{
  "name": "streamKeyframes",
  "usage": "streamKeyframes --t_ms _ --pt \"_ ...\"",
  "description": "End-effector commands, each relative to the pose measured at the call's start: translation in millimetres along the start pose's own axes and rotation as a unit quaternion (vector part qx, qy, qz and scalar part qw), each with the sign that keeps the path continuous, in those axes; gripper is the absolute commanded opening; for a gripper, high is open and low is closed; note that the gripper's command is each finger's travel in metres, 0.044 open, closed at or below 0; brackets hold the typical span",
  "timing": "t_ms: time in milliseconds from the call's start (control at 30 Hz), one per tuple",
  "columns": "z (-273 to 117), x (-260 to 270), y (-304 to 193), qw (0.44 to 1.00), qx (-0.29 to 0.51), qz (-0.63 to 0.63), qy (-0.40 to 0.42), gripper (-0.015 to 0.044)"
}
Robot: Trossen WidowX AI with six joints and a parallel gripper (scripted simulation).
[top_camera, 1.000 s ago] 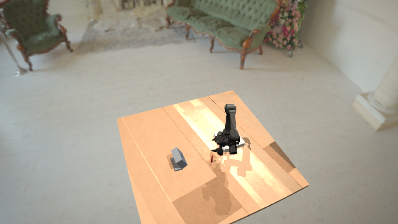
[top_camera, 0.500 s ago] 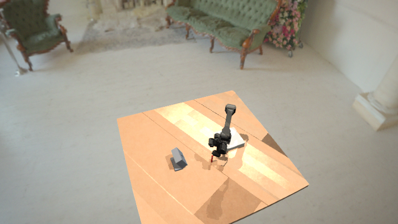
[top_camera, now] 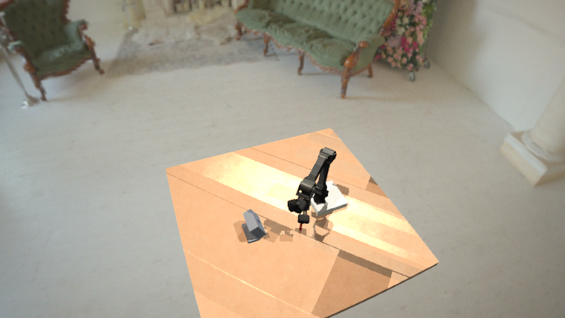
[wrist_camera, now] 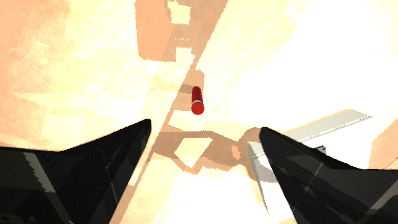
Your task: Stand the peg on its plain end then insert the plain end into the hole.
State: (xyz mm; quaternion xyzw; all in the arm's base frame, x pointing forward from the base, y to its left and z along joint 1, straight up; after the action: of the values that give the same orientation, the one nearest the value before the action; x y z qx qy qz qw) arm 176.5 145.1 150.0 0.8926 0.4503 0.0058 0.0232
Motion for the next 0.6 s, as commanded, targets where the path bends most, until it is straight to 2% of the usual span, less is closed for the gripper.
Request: streamKeyframes --t_ms 0,567 --pt "-1 4 1 1.000 0.018 -0.006 0.013 0.0440" --pt "19 5 1 1.000 0.018 -0.011 0.013 0.0440"
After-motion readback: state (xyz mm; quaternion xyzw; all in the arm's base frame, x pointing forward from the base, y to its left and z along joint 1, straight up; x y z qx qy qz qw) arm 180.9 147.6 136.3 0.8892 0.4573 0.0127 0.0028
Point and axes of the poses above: the point midway between the two fingers, 35 mm back from their tips, its own z axis out along the fingers, its own x axis across the jaws, y = z × x, the point moved 3 cm from there along -z, back along the fingers, and after that the axes turned 14 degrees about z, right-handed, at the moved point
